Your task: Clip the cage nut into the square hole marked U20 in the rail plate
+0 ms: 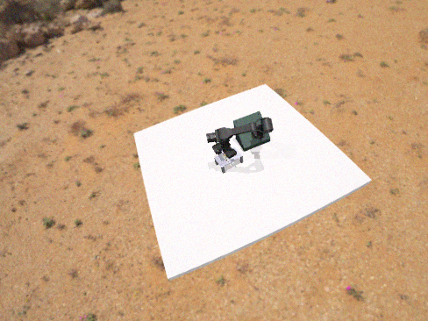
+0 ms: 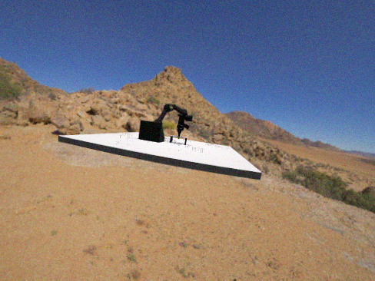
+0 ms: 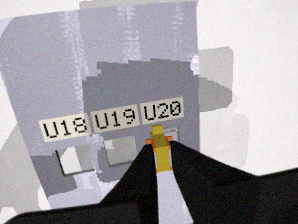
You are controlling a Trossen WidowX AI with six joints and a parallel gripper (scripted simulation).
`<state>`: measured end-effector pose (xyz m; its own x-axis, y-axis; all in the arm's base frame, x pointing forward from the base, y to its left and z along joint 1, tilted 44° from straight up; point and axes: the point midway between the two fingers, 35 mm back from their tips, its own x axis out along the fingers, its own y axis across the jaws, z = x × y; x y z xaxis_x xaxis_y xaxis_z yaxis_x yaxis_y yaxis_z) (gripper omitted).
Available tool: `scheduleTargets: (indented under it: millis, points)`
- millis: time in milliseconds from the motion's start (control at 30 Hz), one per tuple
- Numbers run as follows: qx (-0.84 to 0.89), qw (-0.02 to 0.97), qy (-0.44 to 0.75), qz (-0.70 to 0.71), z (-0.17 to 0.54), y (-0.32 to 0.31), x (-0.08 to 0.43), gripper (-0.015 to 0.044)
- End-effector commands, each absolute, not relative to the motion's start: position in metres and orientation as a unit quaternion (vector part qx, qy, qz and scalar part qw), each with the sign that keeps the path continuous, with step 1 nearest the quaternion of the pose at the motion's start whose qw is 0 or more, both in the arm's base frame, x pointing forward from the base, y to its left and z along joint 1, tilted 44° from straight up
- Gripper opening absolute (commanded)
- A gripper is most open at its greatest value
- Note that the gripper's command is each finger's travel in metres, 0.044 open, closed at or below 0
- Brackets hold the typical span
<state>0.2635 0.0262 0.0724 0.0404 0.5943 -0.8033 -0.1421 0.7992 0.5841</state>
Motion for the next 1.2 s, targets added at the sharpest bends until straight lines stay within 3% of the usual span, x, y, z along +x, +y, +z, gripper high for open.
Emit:
scheduleTargets:
  millis: [0,1167]
  points:
    - [0.177,0.700,0.641,0.260,0.0727,0.0259,0.2638,0.0023]
    - [0.204,0.688,0.632,0.292,0.0696,0.0227,0.2643,0.0023]
